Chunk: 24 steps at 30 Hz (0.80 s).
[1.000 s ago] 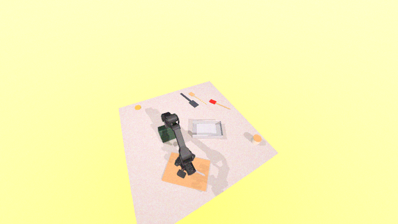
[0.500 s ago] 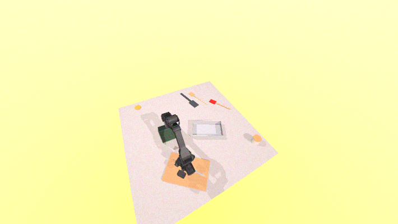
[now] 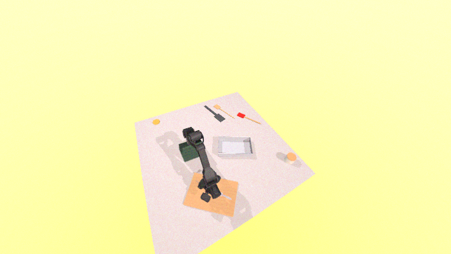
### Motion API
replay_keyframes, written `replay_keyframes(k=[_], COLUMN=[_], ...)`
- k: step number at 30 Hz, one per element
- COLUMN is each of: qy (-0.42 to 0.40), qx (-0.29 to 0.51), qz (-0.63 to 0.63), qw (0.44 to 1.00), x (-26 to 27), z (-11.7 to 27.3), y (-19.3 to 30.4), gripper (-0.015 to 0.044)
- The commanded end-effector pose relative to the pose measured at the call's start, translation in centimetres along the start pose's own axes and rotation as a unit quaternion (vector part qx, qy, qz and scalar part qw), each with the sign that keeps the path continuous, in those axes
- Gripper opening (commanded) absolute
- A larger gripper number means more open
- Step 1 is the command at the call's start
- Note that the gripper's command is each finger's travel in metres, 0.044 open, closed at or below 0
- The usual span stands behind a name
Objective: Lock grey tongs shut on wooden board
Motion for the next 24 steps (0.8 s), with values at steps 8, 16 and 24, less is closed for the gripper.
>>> replay_keyframes(k=[8,16,24], qy=[0.0,0.0,0.0], qx=[0.0,0.0,-0.001], qz=[0.0,0.0,-0.001], qw=[1.0,1.0,1.0], x=[0.02,0.02,0.35], z=[0.05,0.05,0.7], y=[0.03,0.03,-0.42], gripper=[0.0165,0.0375,0.044])
Point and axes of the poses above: the point midway between the two fingers, 35 mm back from their tips, its own z axis back along the fingers, its own x axis across the jaws, y = z × x, the point moved 8 cm from there along z, back along the fingers
